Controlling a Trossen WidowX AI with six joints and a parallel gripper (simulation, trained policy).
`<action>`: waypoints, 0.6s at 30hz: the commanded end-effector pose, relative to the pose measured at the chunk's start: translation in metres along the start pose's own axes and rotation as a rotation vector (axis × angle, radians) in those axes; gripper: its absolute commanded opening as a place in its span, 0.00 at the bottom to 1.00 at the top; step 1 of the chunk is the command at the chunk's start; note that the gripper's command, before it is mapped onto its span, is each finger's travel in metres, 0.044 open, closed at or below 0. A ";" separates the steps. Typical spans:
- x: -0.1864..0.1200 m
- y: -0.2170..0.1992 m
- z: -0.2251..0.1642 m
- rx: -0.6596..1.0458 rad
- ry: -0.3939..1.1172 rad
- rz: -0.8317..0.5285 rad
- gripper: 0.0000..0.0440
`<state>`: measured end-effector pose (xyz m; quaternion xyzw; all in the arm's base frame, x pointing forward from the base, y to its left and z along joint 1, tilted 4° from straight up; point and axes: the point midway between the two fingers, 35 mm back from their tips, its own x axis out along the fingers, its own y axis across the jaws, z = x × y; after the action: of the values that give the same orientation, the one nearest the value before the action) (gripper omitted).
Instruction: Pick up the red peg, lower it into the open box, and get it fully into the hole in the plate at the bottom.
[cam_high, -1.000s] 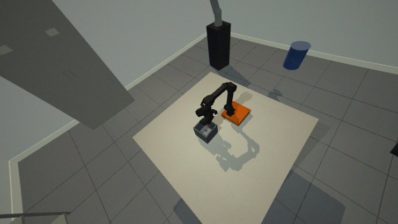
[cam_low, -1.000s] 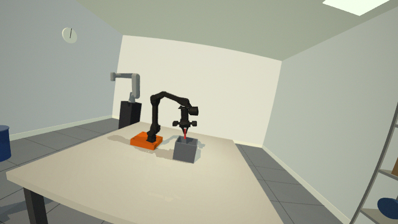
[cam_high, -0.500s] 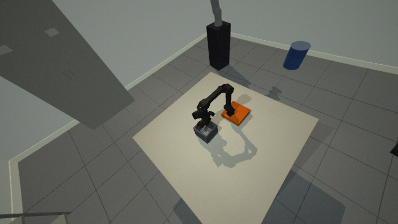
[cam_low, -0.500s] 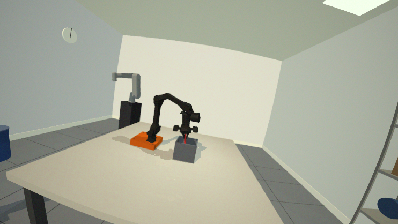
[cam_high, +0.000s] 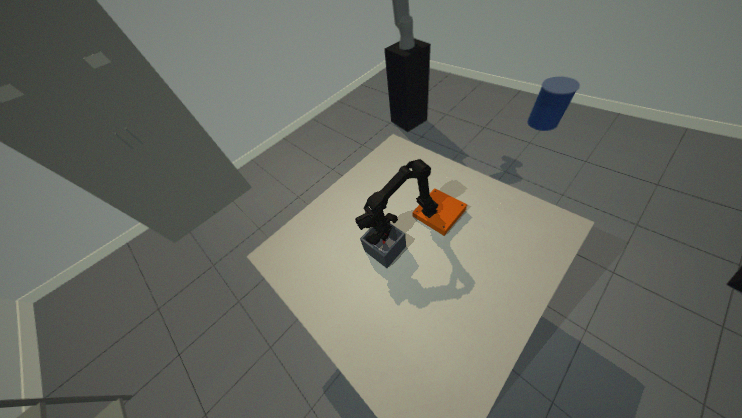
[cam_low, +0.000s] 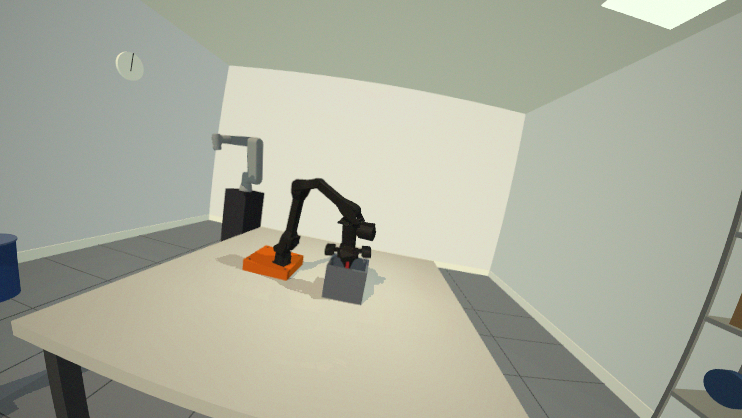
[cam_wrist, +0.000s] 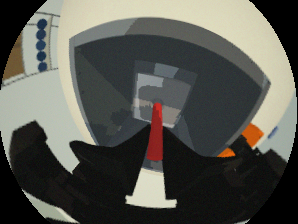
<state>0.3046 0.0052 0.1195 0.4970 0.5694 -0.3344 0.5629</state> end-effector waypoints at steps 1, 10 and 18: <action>0.010 0.000 0.001 -0.013 0.014 -0.008 0.00; 0.030 0.001 0.004 -0.042 0.019 -0.028 0.06; 0.033 0.000 0.000 -0.043 0.066 -0.060 0.28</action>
<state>0.3106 0.0043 0.0938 0.4756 0.5897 -0.3309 0.5627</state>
